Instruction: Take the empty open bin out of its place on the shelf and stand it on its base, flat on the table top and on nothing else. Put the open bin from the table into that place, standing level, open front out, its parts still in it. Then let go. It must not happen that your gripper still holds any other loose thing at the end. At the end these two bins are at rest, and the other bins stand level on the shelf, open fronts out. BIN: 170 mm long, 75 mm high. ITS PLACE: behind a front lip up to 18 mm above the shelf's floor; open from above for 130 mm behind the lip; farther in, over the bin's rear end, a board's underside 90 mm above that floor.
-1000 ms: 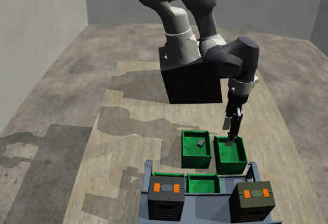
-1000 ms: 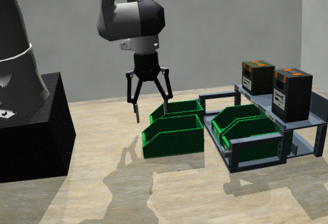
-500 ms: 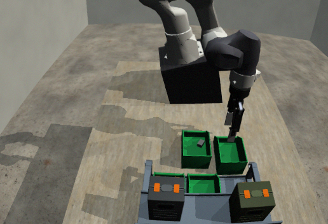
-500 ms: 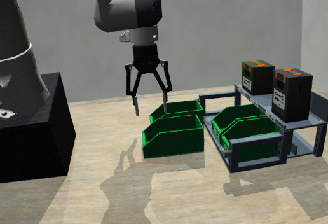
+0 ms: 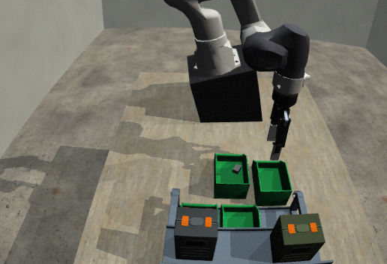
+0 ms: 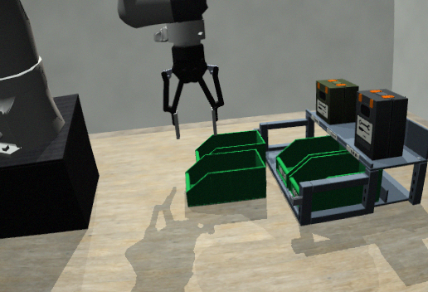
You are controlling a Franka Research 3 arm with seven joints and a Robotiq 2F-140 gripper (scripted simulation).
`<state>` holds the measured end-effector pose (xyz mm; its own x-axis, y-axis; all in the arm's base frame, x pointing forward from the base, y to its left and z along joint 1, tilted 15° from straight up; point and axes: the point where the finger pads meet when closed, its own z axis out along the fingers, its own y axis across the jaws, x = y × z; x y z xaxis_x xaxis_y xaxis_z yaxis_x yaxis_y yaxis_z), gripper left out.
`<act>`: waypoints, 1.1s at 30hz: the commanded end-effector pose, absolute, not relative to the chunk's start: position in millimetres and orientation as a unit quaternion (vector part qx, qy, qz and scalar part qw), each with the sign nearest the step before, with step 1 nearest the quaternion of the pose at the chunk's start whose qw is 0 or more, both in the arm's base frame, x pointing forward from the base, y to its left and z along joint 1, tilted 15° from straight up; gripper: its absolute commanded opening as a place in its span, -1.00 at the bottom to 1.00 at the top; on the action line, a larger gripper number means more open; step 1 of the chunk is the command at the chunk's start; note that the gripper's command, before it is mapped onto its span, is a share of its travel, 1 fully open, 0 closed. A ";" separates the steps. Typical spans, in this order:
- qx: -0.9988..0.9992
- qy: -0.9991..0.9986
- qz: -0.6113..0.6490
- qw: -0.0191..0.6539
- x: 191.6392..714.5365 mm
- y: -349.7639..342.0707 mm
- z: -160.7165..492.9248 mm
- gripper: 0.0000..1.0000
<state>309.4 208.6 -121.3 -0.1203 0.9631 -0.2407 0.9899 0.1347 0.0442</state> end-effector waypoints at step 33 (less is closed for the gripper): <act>0.644 0.754 -0.071 0.106 307.3 210.2 -101.3 -1.00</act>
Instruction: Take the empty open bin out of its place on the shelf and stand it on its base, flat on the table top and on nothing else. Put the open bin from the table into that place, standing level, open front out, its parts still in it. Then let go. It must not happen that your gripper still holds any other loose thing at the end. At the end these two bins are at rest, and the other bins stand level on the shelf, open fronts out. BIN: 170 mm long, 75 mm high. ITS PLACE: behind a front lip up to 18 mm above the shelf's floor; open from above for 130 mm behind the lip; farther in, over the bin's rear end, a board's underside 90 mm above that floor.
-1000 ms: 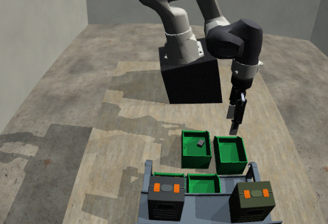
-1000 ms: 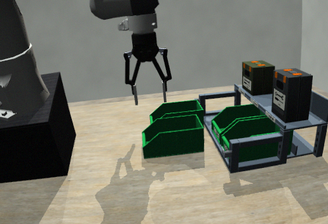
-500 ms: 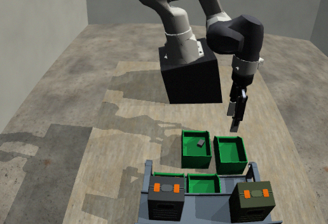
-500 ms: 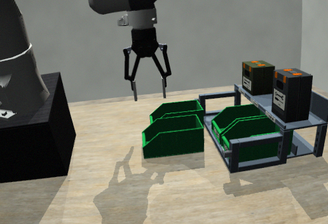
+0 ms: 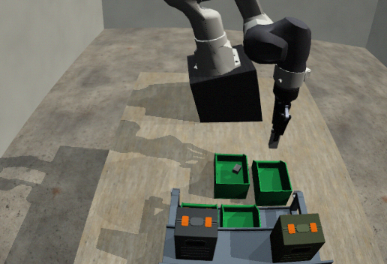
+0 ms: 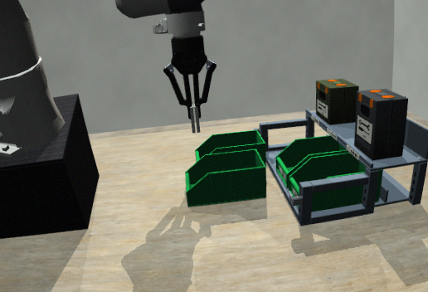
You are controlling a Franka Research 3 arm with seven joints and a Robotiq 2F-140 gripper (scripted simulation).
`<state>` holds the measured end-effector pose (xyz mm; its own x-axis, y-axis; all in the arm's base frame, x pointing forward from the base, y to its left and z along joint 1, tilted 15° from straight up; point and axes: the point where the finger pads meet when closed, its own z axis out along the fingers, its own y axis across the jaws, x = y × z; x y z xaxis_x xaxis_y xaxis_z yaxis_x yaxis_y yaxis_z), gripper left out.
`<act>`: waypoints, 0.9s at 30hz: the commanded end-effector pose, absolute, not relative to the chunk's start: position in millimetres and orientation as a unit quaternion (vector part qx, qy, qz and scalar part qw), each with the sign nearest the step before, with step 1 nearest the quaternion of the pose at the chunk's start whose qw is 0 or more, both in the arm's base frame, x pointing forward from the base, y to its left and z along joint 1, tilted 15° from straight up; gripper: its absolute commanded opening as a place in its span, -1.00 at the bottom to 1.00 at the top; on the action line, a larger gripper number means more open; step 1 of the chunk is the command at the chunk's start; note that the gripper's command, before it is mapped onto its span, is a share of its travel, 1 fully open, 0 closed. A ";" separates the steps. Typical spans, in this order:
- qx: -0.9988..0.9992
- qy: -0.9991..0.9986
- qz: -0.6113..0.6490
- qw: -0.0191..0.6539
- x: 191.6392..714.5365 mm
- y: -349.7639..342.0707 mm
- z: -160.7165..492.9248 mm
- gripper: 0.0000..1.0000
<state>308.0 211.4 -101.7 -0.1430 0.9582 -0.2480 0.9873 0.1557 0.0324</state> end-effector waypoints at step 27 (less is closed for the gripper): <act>0.677 0.724 -0.067 0.110 313.3 208.6 -98.1 -1.00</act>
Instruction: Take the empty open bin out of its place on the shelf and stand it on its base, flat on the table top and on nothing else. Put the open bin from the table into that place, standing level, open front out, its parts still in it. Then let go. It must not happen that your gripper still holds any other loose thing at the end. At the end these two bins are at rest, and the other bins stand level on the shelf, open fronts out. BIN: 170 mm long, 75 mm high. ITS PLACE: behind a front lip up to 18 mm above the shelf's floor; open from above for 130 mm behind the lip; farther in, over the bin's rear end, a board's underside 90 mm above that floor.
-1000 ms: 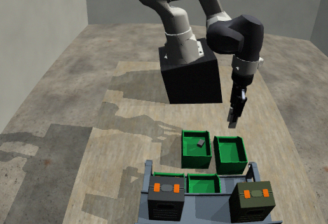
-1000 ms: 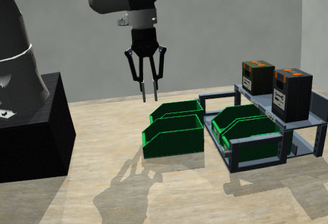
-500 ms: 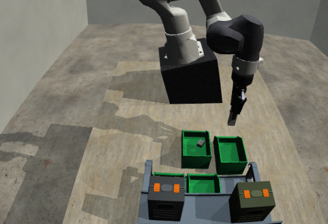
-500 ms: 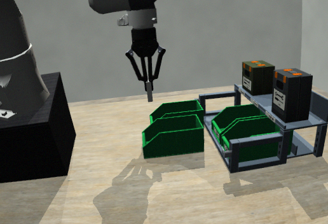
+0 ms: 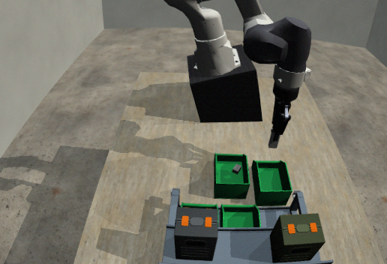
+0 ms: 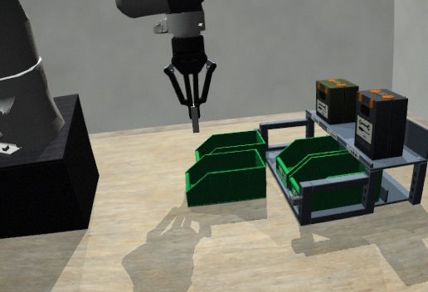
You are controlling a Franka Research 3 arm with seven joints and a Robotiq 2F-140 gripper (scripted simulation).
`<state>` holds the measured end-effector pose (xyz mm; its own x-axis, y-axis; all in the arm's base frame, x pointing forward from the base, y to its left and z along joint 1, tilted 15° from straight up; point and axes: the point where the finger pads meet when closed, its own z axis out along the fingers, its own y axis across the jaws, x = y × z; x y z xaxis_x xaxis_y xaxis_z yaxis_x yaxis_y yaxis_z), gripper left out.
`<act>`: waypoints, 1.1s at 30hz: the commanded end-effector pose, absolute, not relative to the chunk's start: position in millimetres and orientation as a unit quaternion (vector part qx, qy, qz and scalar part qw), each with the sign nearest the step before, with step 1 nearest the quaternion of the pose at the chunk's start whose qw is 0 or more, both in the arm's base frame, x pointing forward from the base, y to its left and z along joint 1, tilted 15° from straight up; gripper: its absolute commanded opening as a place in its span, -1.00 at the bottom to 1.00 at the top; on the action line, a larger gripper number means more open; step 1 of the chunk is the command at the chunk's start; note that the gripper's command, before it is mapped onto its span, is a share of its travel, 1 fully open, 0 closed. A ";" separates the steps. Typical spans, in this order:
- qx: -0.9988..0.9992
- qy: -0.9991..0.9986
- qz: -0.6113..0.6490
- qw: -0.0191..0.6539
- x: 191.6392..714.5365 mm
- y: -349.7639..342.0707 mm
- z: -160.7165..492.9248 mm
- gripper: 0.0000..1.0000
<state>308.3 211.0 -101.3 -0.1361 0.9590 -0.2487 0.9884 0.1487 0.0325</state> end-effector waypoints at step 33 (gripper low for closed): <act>0.981 0.155 0.009 0.117 394.2 187.7 -38.6 -0.69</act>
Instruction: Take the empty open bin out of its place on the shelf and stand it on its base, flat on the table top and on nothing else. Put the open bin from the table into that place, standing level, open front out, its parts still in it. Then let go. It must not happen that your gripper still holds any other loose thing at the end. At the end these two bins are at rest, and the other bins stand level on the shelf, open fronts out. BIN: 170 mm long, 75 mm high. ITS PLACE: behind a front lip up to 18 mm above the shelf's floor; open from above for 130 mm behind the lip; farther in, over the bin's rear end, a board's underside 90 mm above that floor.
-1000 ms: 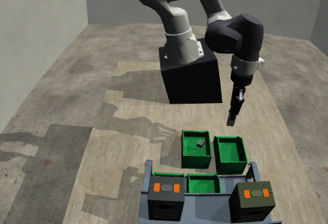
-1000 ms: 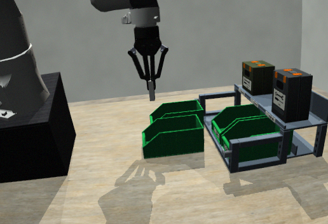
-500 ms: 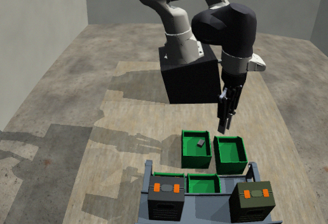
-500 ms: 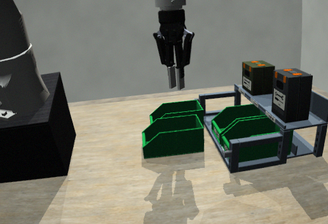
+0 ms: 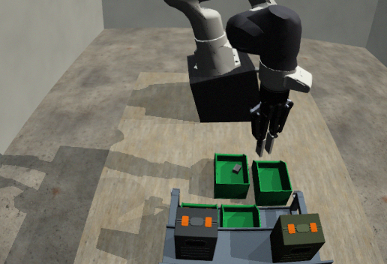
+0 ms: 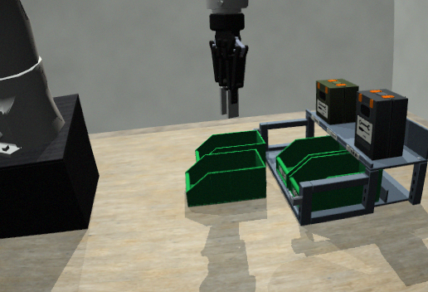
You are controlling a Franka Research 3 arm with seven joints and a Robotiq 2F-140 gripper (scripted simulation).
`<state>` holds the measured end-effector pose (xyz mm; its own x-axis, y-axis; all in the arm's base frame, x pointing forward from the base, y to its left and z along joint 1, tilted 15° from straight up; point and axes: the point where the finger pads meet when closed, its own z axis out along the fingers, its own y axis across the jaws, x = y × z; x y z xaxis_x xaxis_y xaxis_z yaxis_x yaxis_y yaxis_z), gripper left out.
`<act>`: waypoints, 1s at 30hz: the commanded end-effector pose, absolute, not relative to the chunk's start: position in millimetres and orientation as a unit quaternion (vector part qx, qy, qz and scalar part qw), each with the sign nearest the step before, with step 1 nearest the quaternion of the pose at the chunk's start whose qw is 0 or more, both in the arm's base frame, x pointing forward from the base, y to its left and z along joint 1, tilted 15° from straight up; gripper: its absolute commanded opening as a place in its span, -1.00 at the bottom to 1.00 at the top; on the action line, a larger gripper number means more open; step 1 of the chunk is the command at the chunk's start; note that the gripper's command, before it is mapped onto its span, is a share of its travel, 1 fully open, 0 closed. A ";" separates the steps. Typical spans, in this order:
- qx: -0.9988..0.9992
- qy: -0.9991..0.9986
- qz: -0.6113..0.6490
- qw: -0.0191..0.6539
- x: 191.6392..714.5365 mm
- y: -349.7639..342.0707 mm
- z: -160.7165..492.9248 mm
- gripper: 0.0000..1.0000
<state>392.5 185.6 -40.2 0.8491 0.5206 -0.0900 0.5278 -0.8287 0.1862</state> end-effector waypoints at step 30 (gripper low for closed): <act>0.989 0.081 0.024 0.125 394.5 186.5 -43.5 -0.69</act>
<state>395.2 186.6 -41.0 0.9810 0.1935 0.0161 0.1834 -0.9505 0.2507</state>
